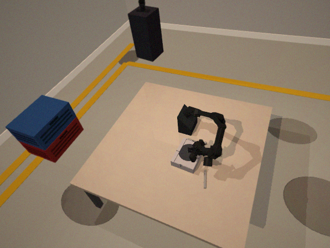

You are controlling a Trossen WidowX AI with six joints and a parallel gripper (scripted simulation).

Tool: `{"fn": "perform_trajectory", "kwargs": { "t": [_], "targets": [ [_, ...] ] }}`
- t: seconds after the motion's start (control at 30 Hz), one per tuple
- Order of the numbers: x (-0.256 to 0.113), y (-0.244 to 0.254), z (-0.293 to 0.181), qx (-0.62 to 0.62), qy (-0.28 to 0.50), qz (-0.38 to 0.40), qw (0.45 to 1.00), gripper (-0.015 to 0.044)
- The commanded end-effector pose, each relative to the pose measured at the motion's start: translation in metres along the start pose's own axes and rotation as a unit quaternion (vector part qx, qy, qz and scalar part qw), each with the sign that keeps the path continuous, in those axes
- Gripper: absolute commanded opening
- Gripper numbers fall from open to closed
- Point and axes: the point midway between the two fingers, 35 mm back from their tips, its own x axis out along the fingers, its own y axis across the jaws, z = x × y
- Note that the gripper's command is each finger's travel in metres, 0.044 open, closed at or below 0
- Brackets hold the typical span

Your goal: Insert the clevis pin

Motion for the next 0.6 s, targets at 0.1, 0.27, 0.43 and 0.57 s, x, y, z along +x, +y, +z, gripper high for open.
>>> {"fn": "perform_trajectory", "kwargs": {
  "t": [0.1, 0.27, 0.43, 0.57],
  "targets": [
    [0.0008, 0.0041, -0.0007, 0.002, -0.004, -0.001, 1.0, 0.0],
    [0.0002, 0.0062, -0.001, 0.002, -0.004, -0.001, 1.0, 0.0],
    [-0.0002, 0.0084, -0.0011, 0.002, -0.004, -0.001, 1.0, 0.0],
    [-0.0003, 0.01, -0.0012, 0.002, -0.004, -0.001, 1.0, 0.0]
  ]
}}
